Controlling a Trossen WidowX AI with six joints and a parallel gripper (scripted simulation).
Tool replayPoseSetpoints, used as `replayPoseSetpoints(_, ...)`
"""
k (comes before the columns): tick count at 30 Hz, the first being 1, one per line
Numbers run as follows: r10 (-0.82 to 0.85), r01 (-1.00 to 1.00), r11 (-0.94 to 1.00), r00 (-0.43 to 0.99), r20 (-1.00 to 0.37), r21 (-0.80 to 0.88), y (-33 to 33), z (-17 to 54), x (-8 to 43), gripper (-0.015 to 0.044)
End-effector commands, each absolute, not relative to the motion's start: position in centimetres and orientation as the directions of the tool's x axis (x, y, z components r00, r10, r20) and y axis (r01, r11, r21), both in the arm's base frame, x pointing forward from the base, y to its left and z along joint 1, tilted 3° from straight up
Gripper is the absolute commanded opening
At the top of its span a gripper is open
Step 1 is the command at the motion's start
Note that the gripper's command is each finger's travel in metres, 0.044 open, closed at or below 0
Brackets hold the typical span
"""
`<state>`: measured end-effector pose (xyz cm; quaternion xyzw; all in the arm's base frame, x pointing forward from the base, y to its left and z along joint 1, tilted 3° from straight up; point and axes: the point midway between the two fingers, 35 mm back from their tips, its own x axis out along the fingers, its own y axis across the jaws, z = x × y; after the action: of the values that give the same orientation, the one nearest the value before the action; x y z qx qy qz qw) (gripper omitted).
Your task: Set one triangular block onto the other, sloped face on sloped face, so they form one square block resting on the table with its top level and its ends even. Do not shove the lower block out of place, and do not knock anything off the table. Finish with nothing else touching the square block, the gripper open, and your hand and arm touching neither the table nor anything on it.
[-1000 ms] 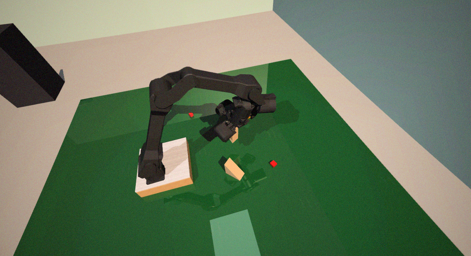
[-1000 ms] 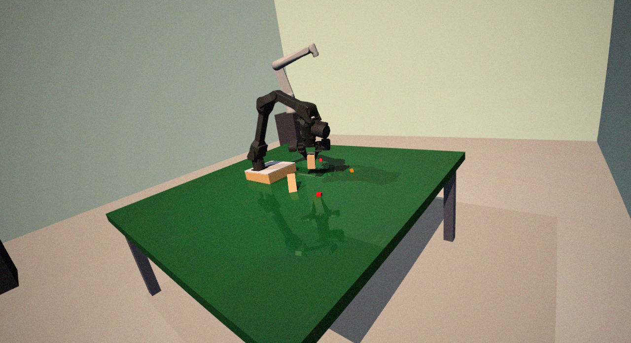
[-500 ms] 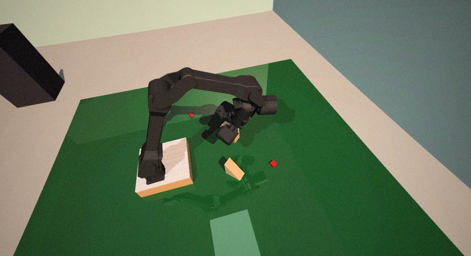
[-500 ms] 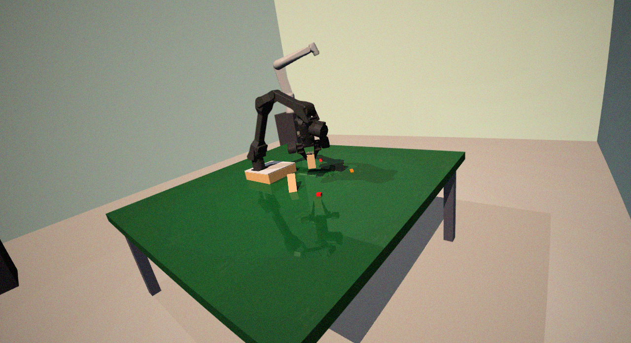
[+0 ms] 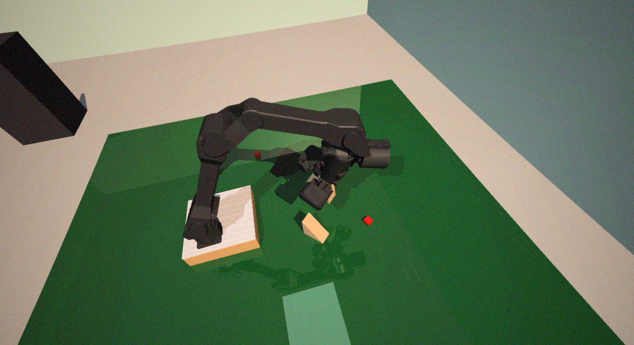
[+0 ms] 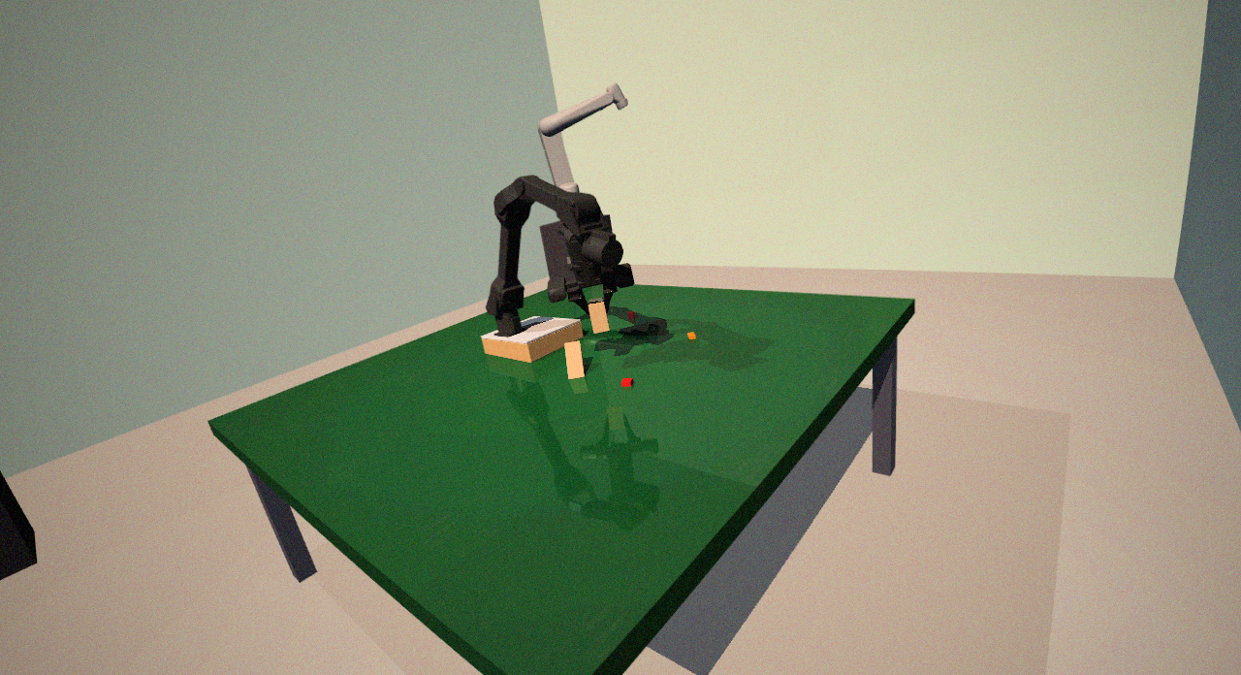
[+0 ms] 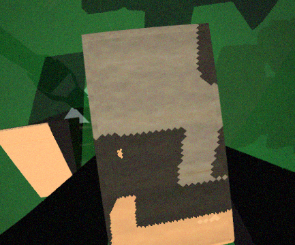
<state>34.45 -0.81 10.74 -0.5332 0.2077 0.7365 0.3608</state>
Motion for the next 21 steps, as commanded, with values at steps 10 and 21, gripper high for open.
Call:
replayPoseSetpoints(10,0.281,-0.755,-0.648,-0.116,-0.953,-0.099,-6.9,12.6,34.6,0.0000)
replayPoseSetpoints(21,0.258,-0.759,-0.643,-0.085,-0.962,-0.105,-11.2,14.0,33.9,0.0000)
